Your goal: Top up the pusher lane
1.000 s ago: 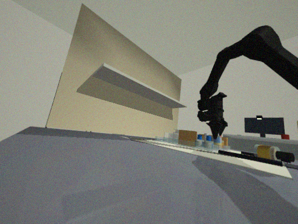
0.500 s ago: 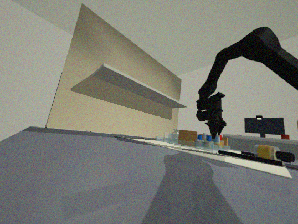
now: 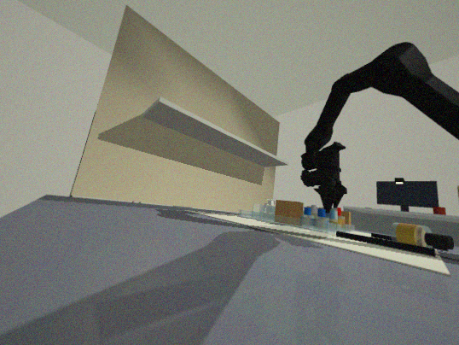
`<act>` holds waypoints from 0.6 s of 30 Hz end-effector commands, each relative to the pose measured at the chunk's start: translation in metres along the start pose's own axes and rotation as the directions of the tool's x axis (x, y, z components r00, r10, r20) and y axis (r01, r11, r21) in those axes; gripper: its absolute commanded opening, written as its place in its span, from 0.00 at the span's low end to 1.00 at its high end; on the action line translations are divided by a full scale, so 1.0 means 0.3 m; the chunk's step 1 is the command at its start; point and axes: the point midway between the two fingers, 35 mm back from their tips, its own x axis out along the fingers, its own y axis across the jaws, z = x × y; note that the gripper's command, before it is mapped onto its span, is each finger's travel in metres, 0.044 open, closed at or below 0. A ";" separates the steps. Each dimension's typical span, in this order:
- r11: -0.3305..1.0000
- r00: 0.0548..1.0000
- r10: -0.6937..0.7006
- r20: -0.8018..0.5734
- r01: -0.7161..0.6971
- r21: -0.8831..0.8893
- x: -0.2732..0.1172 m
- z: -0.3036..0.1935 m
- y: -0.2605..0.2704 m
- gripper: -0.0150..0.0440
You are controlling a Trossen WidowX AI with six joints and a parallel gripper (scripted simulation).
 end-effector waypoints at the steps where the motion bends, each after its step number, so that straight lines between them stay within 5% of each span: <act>1: 1.000 1.000 0.006 0.024 -0.006 -0.014 -0.010 0.026 0.006 0.25; 18: 1.000 1.000 0.006 0.024 -0.006 -0.014 -0.004 0.026 0.003 0.25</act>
